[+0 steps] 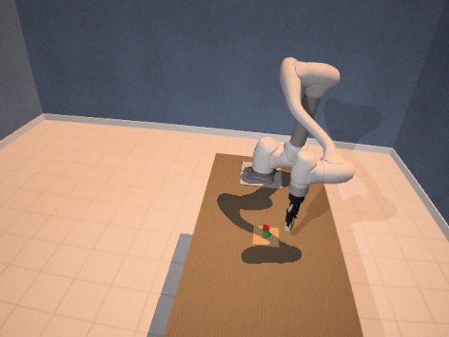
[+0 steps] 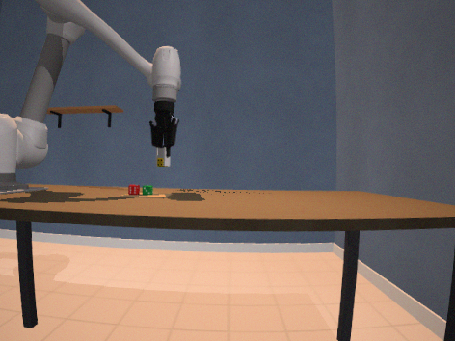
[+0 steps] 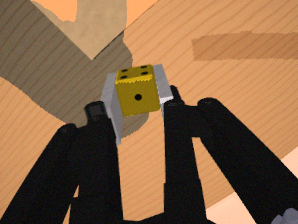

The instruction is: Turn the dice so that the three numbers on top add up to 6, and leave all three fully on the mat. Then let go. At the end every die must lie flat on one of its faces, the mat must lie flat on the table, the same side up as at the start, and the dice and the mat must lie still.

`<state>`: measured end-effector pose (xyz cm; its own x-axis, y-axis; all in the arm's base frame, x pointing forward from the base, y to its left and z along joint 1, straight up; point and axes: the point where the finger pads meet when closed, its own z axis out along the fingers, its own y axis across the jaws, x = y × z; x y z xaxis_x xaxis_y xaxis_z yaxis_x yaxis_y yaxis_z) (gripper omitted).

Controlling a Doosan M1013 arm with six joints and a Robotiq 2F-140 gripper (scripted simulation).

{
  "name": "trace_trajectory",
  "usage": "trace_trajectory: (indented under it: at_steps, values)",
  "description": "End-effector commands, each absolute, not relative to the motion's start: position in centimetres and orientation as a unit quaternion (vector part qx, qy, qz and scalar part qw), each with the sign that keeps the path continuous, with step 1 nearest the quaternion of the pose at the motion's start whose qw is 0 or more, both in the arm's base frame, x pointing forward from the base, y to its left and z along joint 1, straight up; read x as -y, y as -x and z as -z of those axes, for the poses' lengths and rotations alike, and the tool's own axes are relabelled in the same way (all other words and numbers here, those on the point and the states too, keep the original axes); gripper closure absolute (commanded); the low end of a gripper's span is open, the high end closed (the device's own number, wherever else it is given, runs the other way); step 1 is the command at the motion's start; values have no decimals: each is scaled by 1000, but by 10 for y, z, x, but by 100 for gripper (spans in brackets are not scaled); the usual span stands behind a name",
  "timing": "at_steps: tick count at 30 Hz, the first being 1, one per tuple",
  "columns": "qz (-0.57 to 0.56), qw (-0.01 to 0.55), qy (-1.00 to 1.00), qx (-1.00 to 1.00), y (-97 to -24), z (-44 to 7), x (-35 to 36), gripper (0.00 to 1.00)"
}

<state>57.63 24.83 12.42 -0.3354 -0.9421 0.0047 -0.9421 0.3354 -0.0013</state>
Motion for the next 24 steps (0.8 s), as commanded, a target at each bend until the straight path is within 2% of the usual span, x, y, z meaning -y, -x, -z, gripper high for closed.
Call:
trace_trajectory:
  at_steps: [1,8,24]
  values:
    - [-2,2,-576,817,-576,-126,-248,84]
    - [-2,2,-569,822,-577,-126,-247,84]
    - [-2,1,-292,956,-605,-129,-187,84]
